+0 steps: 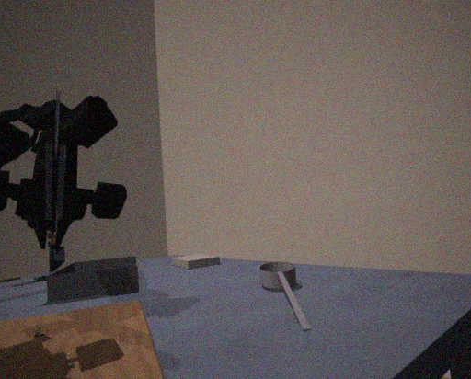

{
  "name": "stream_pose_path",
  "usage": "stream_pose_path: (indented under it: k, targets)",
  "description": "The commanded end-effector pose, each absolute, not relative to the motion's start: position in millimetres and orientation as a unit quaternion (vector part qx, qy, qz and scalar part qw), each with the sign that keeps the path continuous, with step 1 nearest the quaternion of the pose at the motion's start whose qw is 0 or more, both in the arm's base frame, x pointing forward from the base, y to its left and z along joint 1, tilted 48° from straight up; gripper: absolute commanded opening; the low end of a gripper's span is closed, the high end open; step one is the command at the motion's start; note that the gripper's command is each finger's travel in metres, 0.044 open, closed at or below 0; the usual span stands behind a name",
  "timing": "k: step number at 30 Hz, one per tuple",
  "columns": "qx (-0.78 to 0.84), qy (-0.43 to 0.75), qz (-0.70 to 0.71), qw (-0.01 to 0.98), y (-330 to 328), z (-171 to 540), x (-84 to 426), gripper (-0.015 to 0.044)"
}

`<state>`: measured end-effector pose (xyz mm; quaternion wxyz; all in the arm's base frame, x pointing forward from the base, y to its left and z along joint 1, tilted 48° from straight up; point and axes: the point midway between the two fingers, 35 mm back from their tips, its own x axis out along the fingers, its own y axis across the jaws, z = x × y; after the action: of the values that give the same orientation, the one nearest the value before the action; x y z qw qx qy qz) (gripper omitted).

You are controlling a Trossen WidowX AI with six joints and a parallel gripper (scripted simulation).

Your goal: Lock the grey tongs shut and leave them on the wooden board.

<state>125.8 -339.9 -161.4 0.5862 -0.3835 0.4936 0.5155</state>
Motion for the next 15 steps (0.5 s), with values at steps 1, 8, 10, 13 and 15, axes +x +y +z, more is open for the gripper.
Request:
stream_pose_path:
  k: [1,8,10,13,15]
  targets:
    - [-0.374,0.478,0.522,0.599,-342.3,-161.9,125.5,-0.0150]
    - [-0.352,0.447,0.537,0.623,-341.2,-163.0,124.7,-0.0150]
    - [-0.345,0.438,0.541,0.630,-340.8,-163.0,124.5,-0.0150]
    - [-0.336,0.424,0.546,0.640,-340.2,-162.8,124.1,-0.0150]
    - [-0.329,0.415,0.549,0.647,-339.7,-162.6,123.9,-0.0150]
